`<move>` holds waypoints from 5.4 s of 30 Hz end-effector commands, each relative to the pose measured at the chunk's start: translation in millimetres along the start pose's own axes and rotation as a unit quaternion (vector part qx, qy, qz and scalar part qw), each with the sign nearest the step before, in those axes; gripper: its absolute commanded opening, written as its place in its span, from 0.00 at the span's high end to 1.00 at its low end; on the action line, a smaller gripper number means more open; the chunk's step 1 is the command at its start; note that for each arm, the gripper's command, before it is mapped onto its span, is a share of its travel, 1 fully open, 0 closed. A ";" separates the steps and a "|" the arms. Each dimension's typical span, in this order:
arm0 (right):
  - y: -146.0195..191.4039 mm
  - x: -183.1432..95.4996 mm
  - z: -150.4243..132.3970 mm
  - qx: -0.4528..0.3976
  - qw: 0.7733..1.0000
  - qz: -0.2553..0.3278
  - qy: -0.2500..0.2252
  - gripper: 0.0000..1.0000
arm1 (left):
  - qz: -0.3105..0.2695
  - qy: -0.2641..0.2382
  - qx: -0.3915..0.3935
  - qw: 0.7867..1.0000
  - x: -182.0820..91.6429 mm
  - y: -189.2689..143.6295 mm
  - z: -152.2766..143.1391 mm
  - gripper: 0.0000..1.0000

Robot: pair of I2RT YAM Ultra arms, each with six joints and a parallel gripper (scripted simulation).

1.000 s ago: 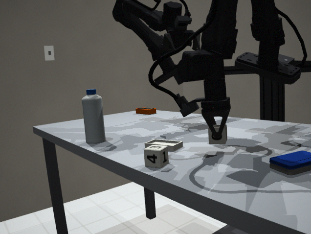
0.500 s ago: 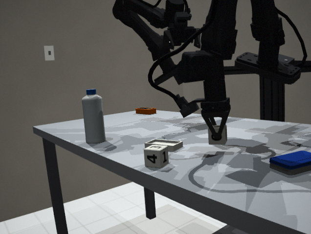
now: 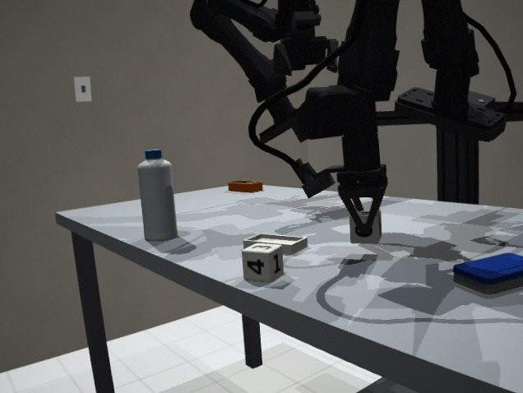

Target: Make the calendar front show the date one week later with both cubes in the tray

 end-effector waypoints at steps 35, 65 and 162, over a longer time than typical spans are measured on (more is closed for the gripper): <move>-3.4 -1.8 7.3 0.007 1.000 -0.003 0.001 0.00 | 0.013 -0.044 -0.046 0.998 -55.8 15.2 18.9 0.30; -36.1 -7.2 17.6 0.103 0.982 -0.156 -0.020 0.00 | -0.016 -0.023 -0.626 0.780 -33.5 80.3 146.5 0.30; -9.7 -117.9 -60.5 0.083 0.986 -0.140 0.034 0.00 | 0.009 -0.019 0.098 0.995 -13.0 -91.9 177.9 0.59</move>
Point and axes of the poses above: on each arm, the point where the finger pads meet when closed, its own x axis out along the fingers, its own y axis across the jaws, z = x × y, the point moved 8 cm from there along -x, back along the fingers, and after that the axes turned 15 degrees about -x, right-handed, at the moved point
